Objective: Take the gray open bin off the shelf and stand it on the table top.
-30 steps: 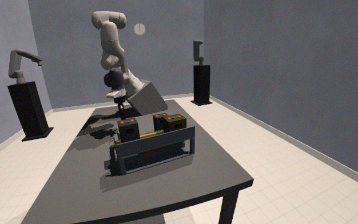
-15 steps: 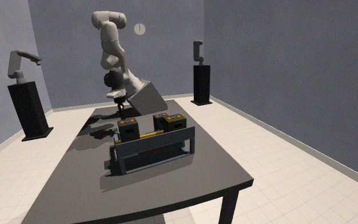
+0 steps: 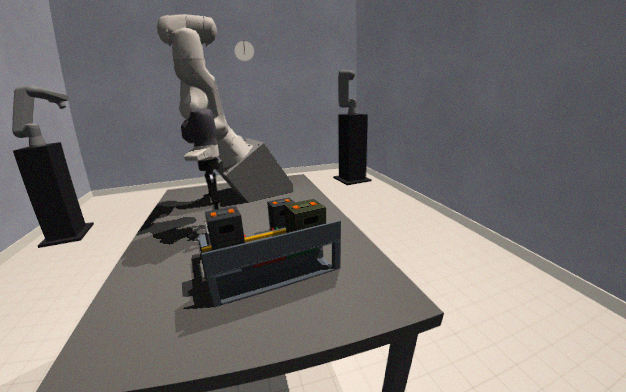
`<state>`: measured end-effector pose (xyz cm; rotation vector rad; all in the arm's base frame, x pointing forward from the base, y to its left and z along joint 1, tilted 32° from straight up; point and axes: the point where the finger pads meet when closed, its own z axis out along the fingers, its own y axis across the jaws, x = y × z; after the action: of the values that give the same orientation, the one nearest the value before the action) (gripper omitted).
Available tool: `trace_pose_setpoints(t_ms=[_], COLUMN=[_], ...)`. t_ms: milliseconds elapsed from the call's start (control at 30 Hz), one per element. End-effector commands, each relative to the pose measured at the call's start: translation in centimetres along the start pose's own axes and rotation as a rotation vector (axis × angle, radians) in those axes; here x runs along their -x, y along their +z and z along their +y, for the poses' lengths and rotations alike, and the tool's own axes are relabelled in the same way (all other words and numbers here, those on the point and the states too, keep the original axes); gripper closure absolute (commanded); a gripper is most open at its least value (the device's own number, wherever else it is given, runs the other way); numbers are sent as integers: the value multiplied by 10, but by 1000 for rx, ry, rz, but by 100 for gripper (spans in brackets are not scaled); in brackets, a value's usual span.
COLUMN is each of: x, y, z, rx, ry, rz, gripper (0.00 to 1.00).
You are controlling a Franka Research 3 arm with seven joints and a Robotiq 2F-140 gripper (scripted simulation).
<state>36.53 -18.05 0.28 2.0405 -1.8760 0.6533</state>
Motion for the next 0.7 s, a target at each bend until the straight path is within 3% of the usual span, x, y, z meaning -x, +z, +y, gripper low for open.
trace_pose_setpoints(t_ms=[0, 133, 300, 667], x=[-3, -3, -3, -3], y=[-1, -1, -56, -56], z=[8, 8, 7, 7], rx=[25, 25, 25, 25], ry=[-4, -4, -4, -4], rz=[7, 7, 7, 7], gripper=[43, 43, 43, 43])
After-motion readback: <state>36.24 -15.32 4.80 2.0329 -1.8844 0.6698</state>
